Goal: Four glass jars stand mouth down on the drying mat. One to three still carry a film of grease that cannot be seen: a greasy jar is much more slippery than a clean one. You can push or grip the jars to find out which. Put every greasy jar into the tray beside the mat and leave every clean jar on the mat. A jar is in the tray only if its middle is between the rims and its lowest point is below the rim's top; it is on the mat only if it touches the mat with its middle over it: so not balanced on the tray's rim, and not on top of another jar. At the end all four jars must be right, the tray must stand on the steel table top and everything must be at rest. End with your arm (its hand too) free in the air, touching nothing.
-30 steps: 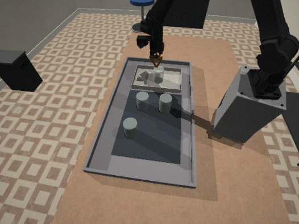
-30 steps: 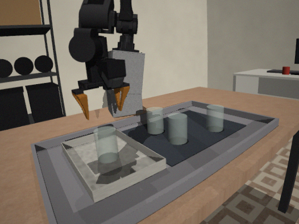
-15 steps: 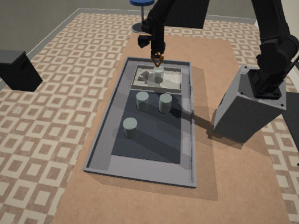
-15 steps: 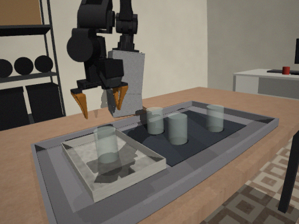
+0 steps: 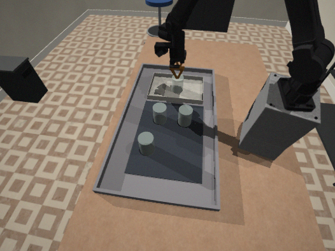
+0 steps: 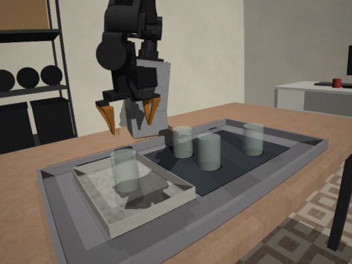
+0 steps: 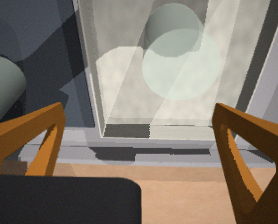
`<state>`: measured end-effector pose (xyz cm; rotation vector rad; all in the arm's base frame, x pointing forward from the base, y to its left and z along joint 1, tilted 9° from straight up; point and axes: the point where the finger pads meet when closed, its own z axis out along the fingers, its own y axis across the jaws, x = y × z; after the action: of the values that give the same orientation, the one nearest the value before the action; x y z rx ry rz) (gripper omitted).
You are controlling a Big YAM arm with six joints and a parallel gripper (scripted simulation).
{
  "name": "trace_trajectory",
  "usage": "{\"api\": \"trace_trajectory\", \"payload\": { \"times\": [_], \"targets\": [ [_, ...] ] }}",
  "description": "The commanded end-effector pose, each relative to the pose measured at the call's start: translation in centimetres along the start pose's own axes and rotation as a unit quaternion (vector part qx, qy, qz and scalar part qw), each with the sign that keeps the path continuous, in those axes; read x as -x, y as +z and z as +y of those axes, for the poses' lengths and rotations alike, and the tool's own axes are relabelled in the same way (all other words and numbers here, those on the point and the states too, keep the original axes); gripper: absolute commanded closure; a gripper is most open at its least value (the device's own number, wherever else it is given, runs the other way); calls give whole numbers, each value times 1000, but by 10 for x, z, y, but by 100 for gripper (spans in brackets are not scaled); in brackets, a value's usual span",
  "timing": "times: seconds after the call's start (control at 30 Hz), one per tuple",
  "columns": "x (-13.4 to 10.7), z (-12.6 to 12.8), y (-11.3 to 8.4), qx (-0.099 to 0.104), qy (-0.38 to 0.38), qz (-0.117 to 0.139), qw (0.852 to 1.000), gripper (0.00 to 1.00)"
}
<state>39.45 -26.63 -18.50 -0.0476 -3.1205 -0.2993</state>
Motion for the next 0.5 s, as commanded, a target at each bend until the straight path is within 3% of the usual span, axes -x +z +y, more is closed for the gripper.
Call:
{"api": "trace_trajectory", "payload": {
  "times": [0.0, 0.47],
  "targets": [
    [33, 28, -22, -19, -5, -26, 999, 0],
    [52, 125, -20, -19, -5, -26, 999, 0]
  ]
}}
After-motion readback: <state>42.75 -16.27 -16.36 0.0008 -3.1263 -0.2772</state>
